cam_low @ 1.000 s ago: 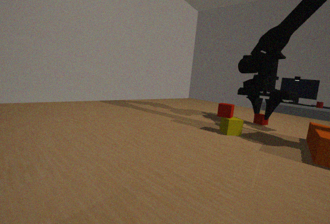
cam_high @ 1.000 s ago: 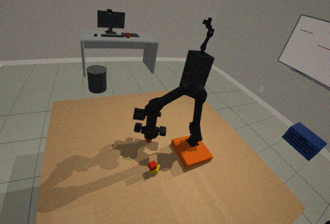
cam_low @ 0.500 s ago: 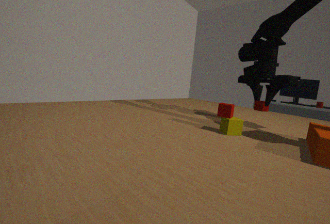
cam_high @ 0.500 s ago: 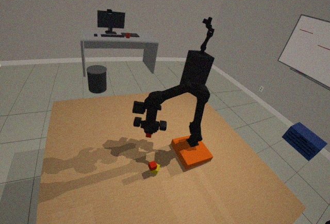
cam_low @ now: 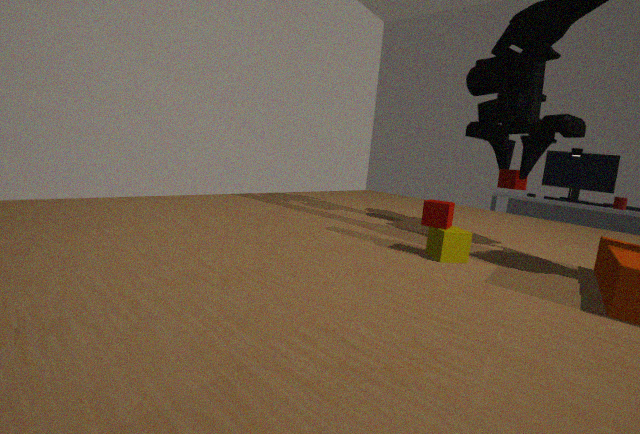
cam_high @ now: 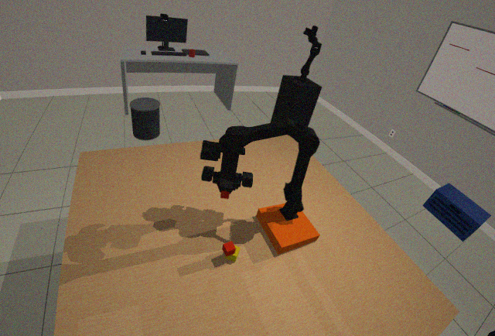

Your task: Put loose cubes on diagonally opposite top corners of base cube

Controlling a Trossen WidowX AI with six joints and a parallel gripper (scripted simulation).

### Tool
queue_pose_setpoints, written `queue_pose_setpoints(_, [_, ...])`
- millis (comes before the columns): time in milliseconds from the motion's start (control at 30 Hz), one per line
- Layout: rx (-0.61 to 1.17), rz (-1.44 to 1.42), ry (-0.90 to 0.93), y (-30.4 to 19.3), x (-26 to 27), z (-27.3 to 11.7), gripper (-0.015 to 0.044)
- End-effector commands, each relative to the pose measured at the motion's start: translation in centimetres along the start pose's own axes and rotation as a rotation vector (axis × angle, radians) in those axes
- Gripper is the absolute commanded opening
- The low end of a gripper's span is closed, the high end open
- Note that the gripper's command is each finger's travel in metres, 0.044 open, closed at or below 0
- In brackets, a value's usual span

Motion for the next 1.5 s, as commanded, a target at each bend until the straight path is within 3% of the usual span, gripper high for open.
queue_pose_setpoints(0, [0.004,0.004,-0.02,0.0,0.1,-1.1,0.0105])
queue_pose_setpoints(1467, [-0.017,0.649,-0.018,12.8,2.1,-1.0,0.0105])
Point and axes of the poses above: the point midway between the two fingers, 35 mm back from their tips, its own z axis out along the fingers, its own x axis across the jaws, y = z × x, the point moved 8 cm from there along -z, back along the fingers, and after that the axes turned 5 degrees about -z, right-handed, at the moved point
